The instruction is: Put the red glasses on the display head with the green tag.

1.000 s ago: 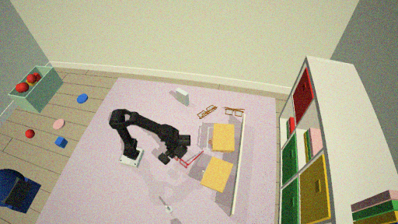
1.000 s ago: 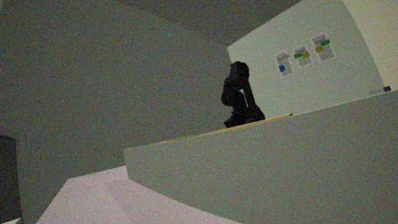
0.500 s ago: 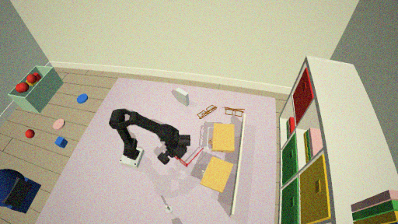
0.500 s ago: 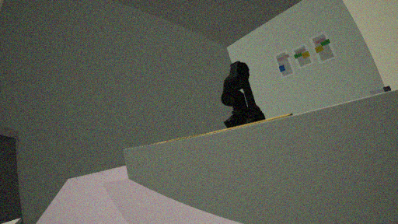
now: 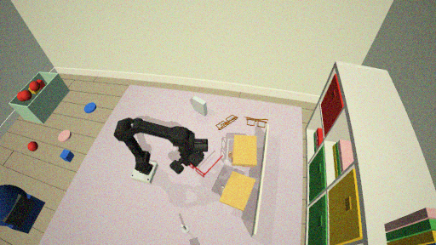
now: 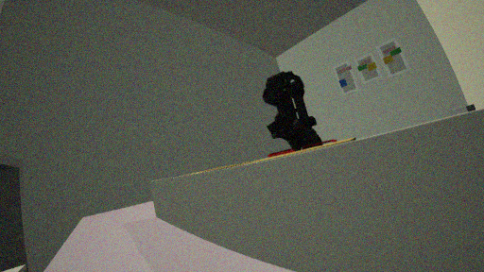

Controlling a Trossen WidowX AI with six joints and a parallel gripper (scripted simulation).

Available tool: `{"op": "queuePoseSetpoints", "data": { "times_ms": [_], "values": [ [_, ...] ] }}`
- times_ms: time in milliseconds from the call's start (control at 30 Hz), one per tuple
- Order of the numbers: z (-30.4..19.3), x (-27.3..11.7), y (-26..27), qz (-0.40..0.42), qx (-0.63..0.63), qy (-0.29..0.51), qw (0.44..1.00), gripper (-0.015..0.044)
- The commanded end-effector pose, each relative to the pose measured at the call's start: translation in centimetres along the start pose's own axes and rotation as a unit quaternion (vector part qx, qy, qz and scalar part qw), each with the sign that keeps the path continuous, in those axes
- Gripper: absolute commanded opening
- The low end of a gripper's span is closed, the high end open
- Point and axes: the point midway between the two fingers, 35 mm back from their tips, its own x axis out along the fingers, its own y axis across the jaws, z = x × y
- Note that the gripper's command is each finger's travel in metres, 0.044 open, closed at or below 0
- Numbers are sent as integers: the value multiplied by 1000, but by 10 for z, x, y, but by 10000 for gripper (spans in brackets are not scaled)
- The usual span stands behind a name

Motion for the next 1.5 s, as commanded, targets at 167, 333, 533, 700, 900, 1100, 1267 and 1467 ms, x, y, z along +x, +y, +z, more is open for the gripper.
{"op": "queuePoseSetpoints", "data": {
  "times_ms": [167, 333, 533, 700, 900, 1100, 1267, 1467],
  "values": [
    [-3, -25, -1, 7, -2, -4, 1000, 0],
    [-3, -27, 4, 0, 27, -13, 1000, 0],
    [-4, -34, 16, -12, 98, -36, 995, 0],
    [-5, -39, 27, -18, 156, -57, 986, 0],
    [-7, -47, 41, -18, 226, -85, 970, 0],
    [-11, -54, 55, -10, 294, -114, 949, 0],
    [-15, -60, 67, 2, 350, -137, 927, 0],
    [-21, -68, 82, 23, 414, -162, 895, 0]
  ]
}}
